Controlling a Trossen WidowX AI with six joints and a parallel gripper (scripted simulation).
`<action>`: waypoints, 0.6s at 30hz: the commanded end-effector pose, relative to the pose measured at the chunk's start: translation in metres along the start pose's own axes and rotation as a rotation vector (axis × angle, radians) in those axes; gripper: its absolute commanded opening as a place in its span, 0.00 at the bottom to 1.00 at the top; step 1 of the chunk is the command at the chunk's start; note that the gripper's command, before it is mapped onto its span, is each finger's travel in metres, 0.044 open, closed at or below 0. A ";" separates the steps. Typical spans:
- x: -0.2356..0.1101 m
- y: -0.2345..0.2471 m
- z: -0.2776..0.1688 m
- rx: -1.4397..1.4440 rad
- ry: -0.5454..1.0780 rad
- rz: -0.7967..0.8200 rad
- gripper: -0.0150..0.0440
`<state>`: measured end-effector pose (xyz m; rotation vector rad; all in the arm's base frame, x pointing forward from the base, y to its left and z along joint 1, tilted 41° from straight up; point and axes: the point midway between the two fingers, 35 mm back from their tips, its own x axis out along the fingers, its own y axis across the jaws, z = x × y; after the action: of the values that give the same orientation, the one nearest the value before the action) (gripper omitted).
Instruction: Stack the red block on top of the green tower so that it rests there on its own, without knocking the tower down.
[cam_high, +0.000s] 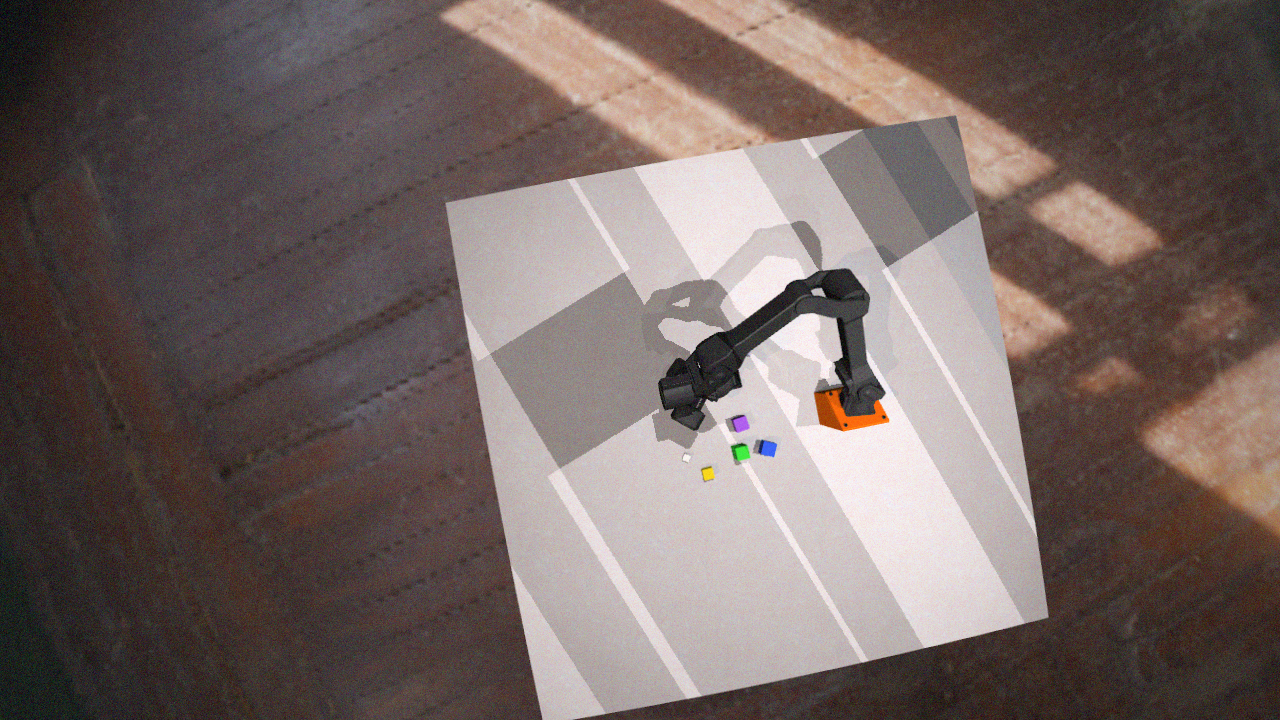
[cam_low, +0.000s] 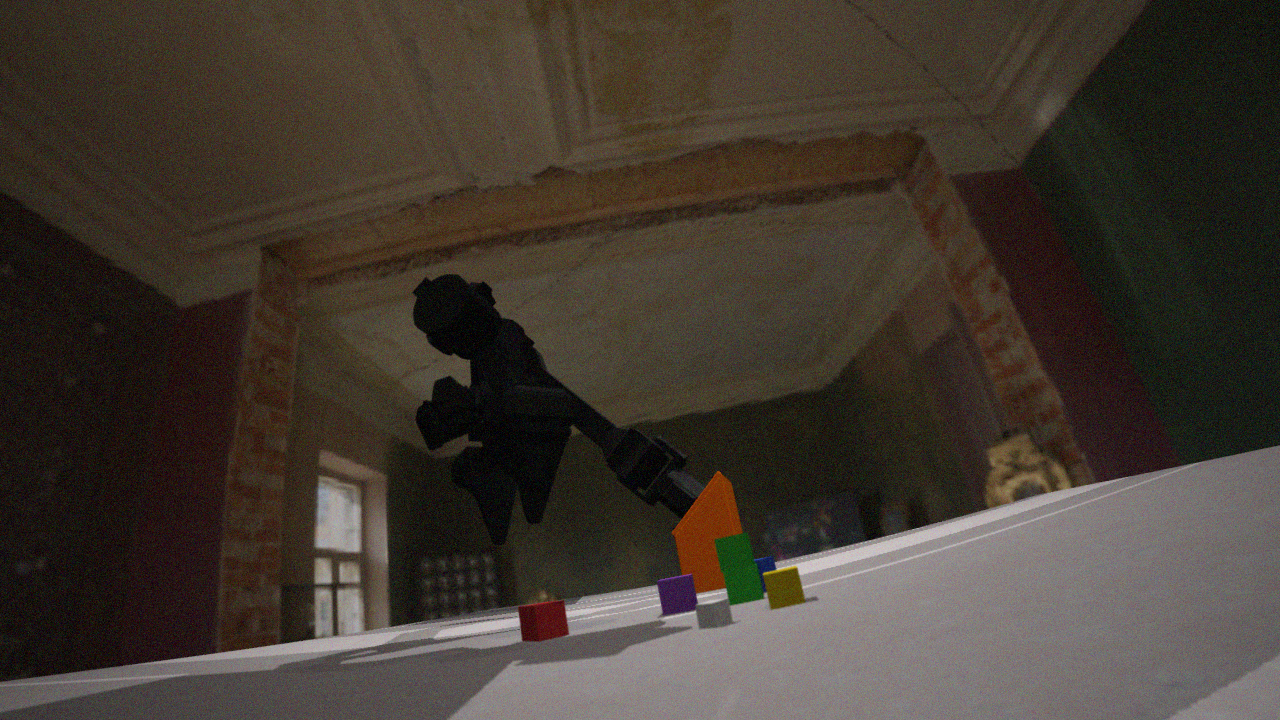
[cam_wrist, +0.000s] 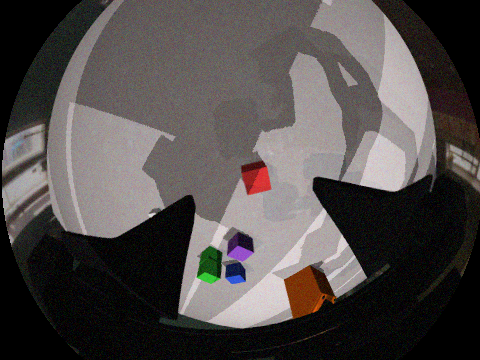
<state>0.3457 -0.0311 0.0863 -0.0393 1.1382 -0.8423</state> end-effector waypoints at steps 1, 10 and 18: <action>0.001 -0.006 -0.015 -0.144 0.028 -0.067 1.00; 0.002 -0.005 -0.017 -0.144 0.028 -0.067 1.00; 0.035 -0.007 -0.018 -0.144 0.028 -0.067 1.00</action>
<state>0.3341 -0.0375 0.0697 -0.1732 1.2164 -0.8166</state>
